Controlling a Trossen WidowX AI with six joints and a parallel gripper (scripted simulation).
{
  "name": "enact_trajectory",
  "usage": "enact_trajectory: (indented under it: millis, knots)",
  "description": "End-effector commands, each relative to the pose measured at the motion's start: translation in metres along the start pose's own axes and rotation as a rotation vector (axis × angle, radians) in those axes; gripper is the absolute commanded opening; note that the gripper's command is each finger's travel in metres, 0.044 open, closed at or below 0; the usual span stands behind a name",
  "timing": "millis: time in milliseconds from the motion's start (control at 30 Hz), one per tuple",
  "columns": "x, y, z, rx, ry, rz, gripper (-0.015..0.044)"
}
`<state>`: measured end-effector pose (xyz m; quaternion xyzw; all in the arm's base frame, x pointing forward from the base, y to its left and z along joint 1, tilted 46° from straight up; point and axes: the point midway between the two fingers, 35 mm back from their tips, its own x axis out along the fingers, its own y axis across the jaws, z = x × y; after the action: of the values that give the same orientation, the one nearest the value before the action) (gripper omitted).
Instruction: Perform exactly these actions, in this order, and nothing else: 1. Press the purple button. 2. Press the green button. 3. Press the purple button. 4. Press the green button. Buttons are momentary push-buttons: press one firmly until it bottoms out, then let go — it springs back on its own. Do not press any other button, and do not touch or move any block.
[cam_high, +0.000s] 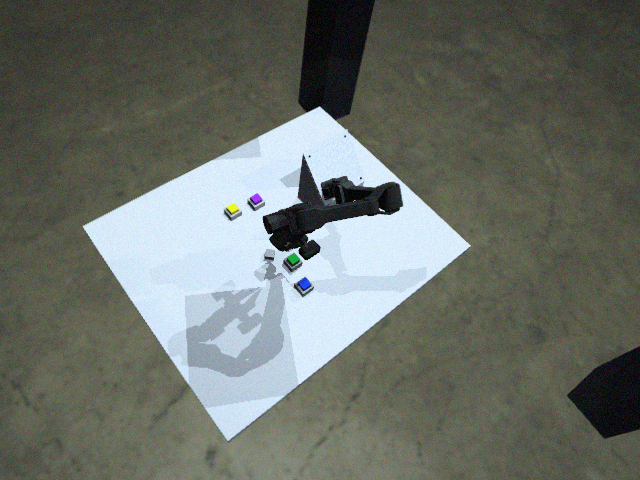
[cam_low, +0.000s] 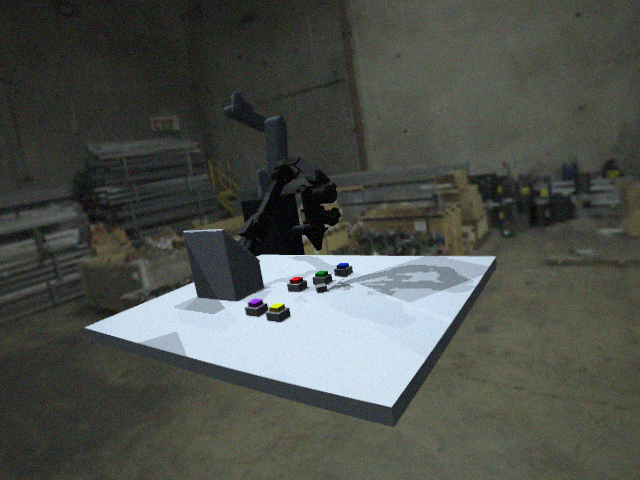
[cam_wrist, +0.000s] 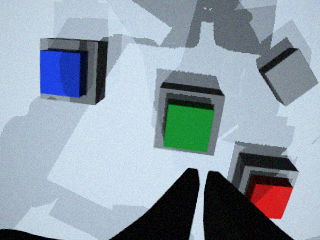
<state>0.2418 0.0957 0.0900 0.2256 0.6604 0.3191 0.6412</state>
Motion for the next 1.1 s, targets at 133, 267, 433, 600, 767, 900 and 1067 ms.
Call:
enact_trajectory:
  millis: [133,267,433,600,767,900,1067]
  knots:
    - [0.052,0.005,-0.008,0.004,0.022,0.013,0.002]
    - [0.055,0.005,-0.008,0.004,0.022,0.013,0.002]
    - [0.063,0.004,-0.008,0.004,0.022,0.013,0.002]
    - [0.071,0.005,-0.008,0.004,0.022,0.013,0.002]
    - [0.079,0.005,-0.008,0.004,0.022,0.014,0.002]
    - [0.084,0.005,-0.009,0.004,0.022,0.015,0.002]
    - [0.085,0.005,-0.009,0.004,0.022,0.015,0.002]
